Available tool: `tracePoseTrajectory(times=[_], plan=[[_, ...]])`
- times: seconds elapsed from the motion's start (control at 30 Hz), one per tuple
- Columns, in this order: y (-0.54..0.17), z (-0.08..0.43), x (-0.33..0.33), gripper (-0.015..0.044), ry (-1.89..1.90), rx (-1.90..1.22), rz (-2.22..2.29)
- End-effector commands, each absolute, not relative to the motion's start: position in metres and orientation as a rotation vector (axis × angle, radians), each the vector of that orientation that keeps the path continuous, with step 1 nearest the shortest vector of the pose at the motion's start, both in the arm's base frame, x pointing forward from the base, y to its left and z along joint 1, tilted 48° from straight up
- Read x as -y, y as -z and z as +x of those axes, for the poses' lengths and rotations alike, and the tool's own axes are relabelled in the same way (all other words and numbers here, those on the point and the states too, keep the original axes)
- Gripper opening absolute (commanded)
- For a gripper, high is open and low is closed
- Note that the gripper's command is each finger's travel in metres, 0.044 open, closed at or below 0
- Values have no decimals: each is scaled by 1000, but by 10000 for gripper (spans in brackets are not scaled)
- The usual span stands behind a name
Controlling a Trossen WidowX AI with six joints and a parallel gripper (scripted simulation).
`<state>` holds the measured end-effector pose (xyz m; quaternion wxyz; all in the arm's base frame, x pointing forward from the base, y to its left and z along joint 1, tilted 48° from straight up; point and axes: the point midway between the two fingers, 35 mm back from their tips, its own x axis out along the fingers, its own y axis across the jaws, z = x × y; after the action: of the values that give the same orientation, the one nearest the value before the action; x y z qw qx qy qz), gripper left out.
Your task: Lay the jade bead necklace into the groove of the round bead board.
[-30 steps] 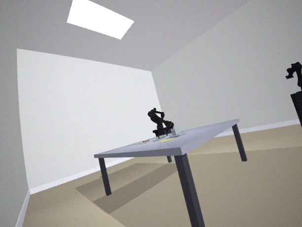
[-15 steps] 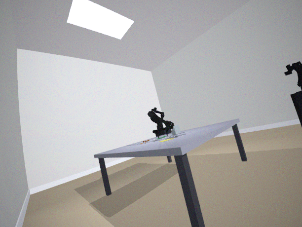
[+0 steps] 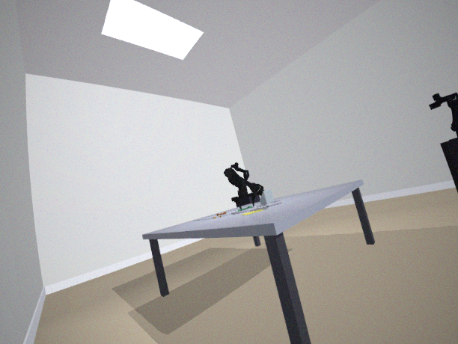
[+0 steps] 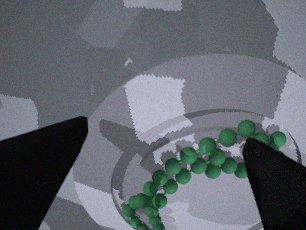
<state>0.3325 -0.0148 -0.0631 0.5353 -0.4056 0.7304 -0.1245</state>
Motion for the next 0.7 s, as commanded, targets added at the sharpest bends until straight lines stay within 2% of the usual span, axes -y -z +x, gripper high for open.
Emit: tracePoseTrajectory(times=[0.0,0.57,0.67], plan=[[63,333,15,440,296,-1738,-966],[63,333,15,440,296,-1738,-966],[55,325,13,420,258,-1752,-999]])
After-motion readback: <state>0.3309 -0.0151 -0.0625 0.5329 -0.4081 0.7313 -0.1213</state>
